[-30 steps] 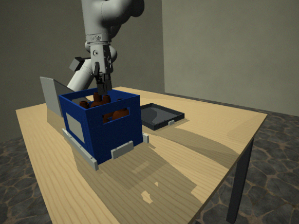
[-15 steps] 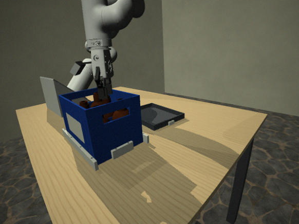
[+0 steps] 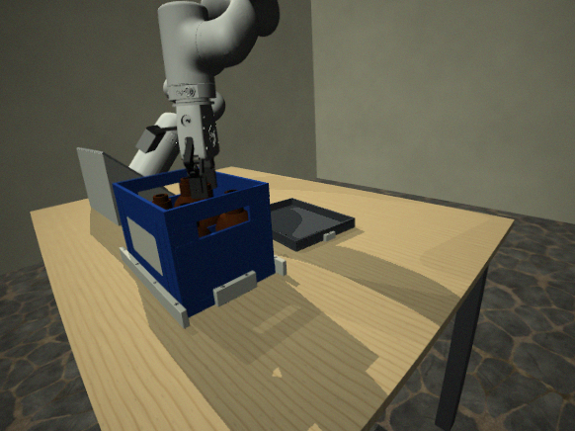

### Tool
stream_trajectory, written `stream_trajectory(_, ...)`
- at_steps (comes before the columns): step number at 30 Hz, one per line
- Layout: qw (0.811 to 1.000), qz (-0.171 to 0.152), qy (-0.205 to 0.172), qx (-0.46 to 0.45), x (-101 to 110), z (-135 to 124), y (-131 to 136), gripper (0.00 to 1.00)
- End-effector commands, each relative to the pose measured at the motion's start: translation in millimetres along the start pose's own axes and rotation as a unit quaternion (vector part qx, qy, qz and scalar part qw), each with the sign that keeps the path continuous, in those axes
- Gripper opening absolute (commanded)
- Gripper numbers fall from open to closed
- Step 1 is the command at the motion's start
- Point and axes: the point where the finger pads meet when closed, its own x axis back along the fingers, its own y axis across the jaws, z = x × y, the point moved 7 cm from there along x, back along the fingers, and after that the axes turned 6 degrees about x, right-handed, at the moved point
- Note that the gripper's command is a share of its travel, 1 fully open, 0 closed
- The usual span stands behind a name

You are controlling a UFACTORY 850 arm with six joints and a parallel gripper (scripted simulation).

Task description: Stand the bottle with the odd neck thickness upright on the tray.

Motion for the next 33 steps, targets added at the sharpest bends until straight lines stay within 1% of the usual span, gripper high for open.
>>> stream_trajectory(1, 1.0, 0.001, 0.0, 0.0, -0.6, -0.4, -0.6, 0.65)
stream_trajectory(25, 1.0, 0.001, 0.0, 0.0, -3.4, -0.4, -0.6, 0.65)
stream_trajectory(26, 1.0, 0.001, 0.0, 0.0, -3.4, -0.4, -0.6, 0.0)
stream_trajectory(33, 1.0, 0.001, 0.0, 0.0, -3.4, -0.4, -0.6, 0.0)
